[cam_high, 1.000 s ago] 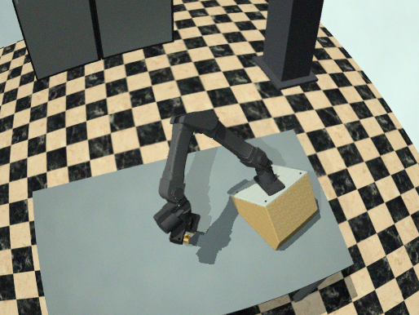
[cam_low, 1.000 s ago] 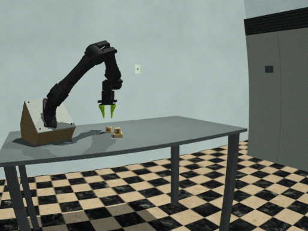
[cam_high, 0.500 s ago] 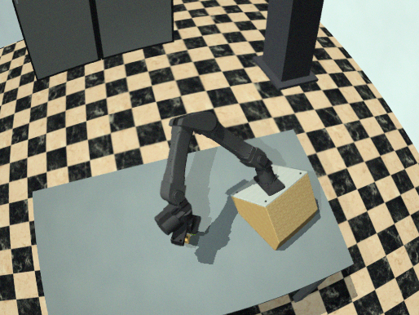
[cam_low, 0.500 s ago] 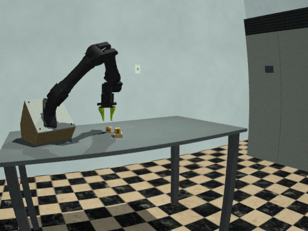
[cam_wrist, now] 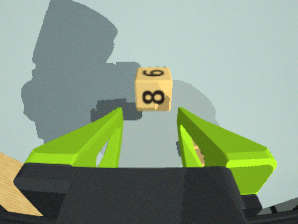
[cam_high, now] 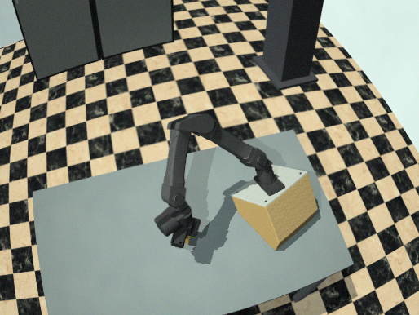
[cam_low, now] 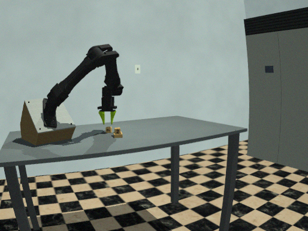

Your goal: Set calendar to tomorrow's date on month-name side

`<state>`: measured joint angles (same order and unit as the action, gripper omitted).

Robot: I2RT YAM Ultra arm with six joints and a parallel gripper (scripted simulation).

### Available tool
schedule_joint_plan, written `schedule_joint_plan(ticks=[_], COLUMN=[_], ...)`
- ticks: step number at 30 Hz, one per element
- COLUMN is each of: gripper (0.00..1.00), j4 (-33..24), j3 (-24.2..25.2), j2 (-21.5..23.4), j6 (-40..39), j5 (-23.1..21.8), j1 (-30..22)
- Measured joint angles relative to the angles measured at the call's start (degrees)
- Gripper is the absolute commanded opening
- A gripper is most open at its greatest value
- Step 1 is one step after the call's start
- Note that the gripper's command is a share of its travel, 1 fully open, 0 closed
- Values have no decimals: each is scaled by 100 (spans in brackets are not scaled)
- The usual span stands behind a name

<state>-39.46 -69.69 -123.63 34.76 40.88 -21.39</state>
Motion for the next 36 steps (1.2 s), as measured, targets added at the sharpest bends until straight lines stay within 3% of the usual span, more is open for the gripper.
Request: schedule_joint_plan(ticks=[36], gripper=[45], j4=[382], j3=[74], j2=[-72], j6=[229], j5=[9], j1=[105])
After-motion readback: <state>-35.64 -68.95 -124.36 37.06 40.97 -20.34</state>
